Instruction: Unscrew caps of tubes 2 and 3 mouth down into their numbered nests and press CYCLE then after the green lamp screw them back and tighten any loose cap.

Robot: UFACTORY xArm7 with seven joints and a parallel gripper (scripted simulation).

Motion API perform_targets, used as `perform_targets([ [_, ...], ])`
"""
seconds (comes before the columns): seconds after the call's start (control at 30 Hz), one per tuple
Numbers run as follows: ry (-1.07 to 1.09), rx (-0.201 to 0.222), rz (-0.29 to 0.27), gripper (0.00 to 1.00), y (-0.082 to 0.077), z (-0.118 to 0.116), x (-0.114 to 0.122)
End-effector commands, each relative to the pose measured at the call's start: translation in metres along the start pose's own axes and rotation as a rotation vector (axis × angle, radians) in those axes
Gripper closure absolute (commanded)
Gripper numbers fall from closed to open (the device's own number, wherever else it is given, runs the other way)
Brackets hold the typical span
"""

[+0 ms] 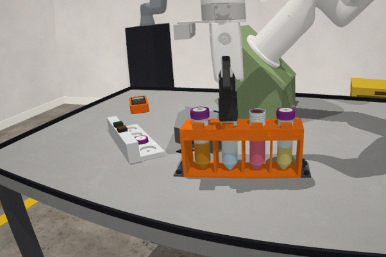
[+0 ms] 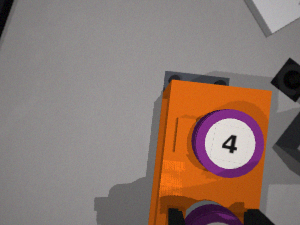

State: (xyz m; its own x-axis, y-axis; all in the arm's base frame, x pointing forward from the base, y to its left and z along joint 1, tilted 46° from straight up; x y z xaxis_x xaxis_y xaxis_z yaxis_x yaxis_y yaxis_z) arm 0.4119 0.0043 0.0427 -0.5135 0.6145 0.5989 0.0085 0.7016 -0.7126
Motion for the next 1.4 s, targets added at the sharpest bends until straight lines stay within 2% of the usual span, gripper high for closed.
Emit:
perform_targets([
  [0.0, -0.278, -0.026, 0.004, 1.00, -0.0023, 0.0012, -0.0017],
  [0.07, -0.278, -0.026, 0.004, 1.00, -0.0023, 0.0012, -0.0017],
  [0.33, -0.678, -0.026, 0.009, 1.00, -0.0025, 0.0013, -0.0017],
  [0.63, -0.678, -0.026, 0.009, 1.00, -0.0025, 0.0013, -0.0017],
  [0.67, -0.678, -0.026, 0.009, 0.54, -0.0025, 0.0013, -0.0017],
  [1.0, -0.678, -0.026, 0.009, 0.54, -0.0025, 0.0013, -0.0017],
  [1.1, -0.428, -0.027, 0.006, 0.54, -0.0023, 0.0013, -0.0017],
  [1.2, -0.377, -0.027, 0.005, 0.54, -0.0023, 0.0014, -0.0017],
  [1.23, -0.273, -0.027, 0.004, 0.54, -0.0023, 0.0013, -0.0017],
  [1.37, -0.088, -0.029, 0.001, 0.54, -0.0023, 0.0014, -0.0017],
])
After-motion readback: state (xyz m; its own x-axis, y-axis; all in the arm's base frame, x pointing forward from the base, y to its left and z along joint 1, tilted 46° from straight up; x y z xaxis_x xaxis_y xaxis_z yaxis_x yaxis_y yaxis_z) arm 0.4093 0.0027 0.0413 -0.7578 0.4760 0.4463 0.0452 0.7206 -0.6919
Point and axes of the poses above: the point where the finger pads meet when closed, its own y axis out along the fingers, its own z axis across the jaws, x = y × z, the point moved 6 cm from there along -y, back along the fingers, and after that the axes turned 12 degrees about -y, right-handed, at the moved point
